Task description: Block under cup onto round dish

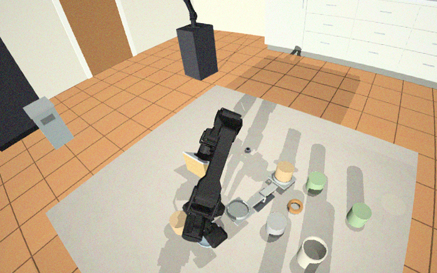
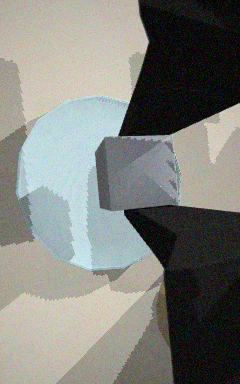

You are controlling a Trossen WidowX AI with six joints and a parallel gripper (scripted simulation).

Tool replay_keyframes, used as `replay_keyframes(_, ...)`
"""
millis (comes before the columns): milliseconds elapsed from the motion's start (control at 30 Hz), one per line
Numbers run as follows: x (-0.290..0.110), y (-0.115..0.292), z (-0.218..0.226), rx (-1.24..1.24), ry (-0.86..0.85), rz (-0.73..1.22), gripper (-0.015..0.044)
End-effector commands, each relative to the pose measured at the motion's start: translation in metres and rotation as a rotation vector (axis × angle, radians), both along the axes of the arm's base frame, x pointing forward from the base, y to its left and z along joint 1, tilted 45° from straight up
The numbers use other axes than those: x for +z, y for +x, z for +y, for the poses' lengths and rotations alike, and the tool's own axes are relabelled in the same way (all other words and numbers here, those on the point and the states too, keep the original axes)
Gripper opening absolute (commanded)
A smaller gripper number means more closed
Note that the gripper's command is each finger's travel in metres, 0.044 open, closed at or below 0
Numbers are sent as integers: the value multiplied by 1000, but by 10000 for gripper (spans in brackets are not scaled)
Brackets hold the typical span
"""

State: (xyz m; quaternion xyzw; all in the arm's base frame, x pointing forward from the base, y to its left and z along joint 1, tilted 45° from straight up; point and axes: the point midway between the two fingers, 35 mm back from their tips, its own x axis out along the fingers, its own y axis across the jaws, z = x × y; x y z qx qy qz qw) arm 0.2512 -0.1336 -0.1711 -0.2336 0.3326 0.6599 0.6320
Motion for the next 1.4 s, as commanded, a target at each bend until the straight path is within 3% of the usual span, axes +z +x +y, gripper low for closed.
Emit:
replay_keyframes(0,-5,-1,7,1,6,5,0)
replay_keyframes(133,-9,-2,11,1,6,5,0)
replay_keyframes(700,3,1,-3,0,2,2,440)
replay_keyframes(800,34,4,-30,1,4,6,440)
replay_keyframes(1067,38,4,-34,0,3,5,440)
replay_keyframes(1233,76,7,-68,-11,-12,-9,440)
replay_keyframes(1367,78,7,-69,-11,-12,-9,440)
